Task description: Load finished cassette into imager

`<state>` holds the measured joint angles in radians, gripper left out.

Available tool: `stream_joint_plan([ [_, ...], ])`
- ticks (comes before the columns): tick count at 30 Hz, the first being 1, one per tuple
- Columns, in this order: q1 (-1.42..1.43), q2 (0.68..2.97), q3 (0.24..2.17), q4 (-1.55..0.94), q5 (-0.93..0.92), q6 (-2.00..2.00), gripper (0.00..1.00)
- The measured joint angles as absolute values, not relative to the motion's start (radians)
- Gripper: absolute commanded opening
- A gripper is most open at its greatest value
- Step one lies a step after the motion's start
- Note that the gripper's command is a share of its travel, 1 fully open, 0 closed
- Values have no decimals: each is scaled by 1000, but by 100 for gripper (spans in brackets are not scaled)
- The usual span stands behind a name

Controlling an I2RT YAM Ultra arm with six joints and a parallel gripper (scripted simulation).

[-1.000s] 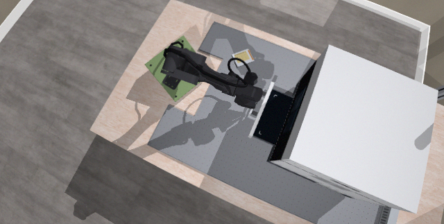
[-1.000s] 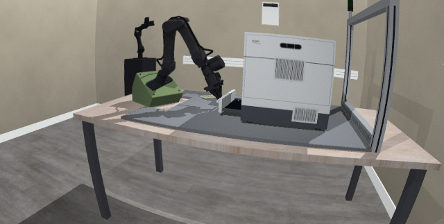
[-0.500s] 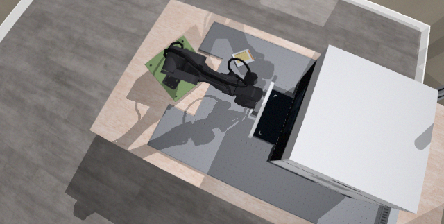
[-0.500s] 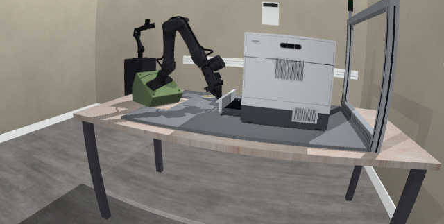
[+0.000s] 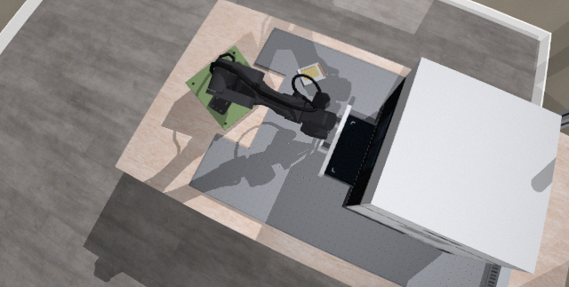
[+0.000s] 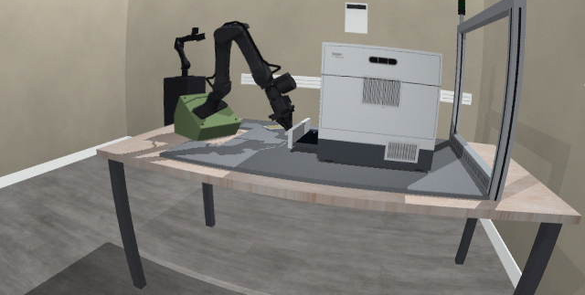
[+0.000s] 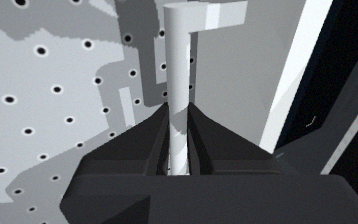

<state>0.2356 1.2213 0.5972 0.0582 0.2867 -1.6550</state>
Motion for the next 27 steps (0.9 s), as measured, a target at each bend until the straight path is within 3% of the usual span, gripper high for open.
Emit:
stream_joint_plan([
  [13, 244, 1235, 675, -103, 302, -1621, 0],
  [27, 248, 1186, 620, -107, 304, -1614, 0],
])
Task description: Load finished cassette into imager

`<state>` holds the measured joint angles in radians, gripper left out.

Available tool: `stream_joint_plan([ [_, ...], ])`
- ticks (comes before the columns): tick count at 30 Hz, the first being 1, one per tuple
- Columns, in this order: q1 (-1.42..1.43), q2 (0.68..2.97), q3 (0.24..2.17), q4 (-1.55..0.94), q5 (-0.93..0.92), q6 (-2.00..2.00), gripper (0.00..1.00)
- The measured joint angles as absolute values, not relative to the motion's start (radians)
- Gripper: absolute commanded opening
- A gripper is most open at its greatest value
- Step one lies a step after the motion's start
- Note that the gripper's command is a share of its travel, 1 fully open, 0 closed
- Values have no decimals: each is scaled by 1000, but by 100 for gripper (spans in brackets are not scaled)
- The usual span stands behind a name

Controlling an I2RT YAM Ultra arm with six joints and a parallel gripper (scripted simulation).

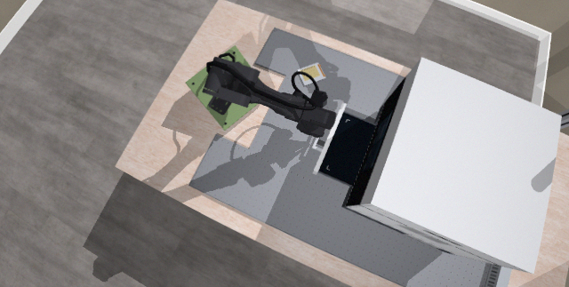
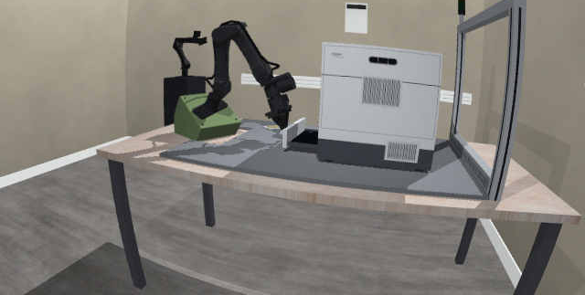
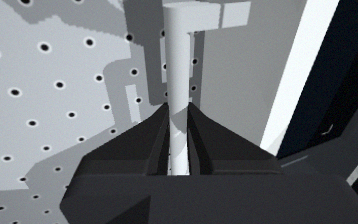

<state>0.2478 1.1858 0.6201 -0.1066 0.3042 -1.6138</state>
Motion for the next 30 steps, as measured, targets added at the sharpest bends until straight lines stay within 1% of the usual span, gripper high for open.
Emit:
stream_joint_plan([
  [15, 254, 1130, 558, -108, 310, -1608, 0],
  [30, 255, 1128, 556, -108, 311, -1608, 0],
])
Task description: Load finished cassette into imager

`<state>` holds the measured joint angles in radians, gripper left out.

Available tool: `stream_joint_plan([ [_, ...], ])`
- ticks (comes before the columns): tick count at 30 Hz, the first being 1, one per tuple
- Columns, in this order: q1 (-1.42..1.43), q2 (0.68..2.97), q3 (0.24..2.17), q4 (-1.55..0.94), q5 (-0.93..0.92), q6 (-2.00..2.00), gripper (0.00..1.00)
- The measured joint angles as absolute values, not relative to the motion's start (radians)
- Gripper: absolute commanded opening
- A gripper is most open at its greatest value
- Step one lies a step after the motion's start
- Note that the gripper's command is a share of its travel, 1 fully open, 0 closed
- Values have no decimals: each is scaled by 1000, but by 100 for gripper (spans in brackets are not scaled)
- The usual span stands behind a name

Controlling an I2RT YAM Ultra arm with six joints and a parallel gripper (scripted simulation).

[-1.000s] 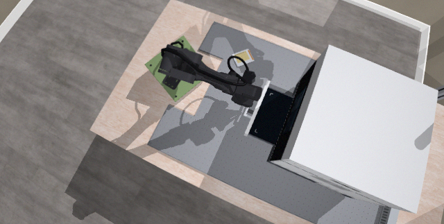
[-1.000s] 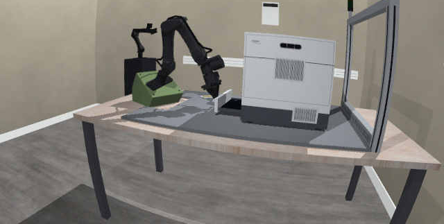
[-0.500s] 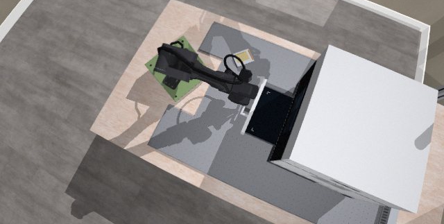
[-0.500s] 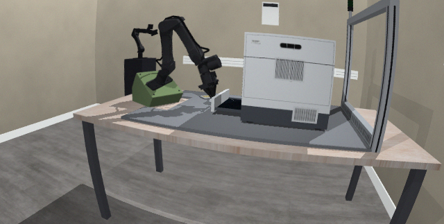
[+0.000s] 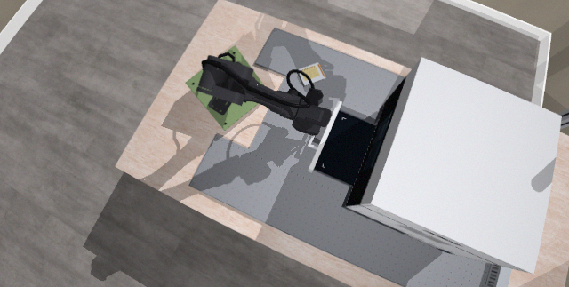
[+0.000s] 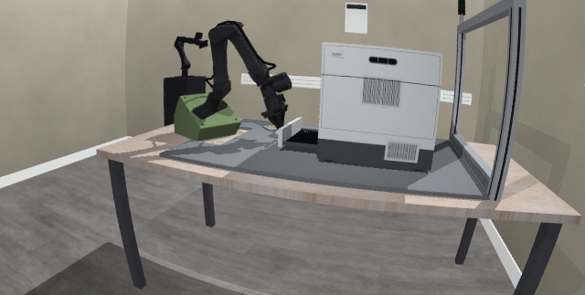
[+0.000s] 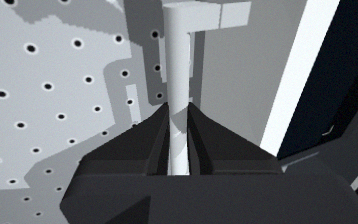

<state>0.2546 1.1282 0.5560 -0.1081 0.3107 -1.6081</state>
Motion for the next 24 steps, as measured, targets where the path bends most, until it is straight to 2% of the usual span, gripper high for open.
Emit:
stream_joint_plan([
  [24, 255, 1132, 569, -132, 311, -1603, 0],
])
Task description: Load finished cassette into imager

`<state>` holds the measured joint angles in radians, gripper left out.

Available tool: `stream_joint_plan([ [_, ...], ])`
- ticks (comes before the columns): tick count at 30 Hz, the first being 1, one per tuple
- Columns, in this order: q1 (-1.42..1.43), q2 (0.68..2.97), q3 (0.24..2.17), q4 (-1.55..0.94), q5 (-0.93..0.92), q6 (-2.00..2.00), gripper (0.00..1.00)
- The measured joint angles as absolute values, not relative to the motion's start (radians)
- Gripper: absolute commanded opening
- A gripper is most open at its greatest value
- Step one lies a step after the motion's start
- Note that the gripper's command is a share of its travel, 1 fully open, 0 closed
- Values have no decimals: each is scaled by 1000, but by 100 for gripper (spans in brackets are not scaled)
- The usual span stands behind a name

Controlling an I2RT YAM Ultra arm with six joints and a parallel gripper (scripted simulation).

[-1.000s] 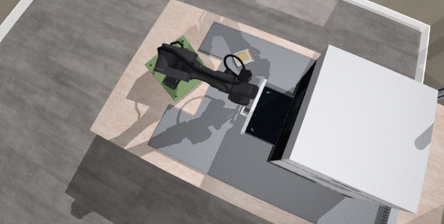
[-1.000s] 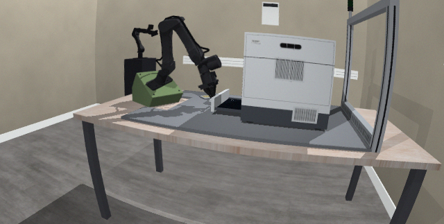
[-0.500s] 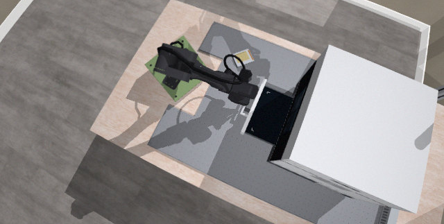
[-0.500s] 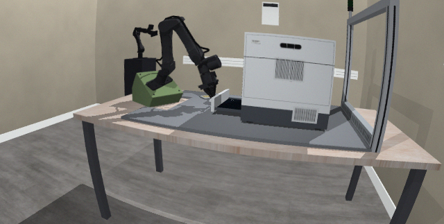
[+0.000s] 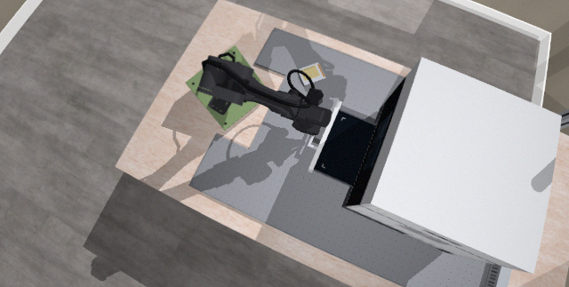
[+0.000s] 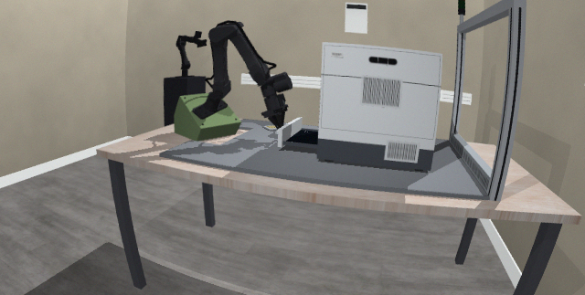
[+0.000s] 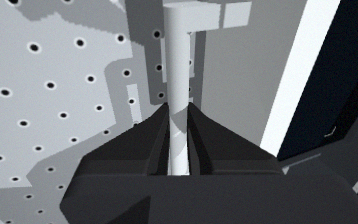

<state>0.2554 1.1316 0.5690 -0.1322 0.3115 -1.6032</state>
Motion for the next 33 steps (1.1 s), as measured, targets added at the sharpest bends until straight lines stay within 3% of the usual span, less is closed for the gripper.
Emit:
stream_joint_plan([
  [33, 272, 1027, 480, -192, 326, -1576, 0],
])
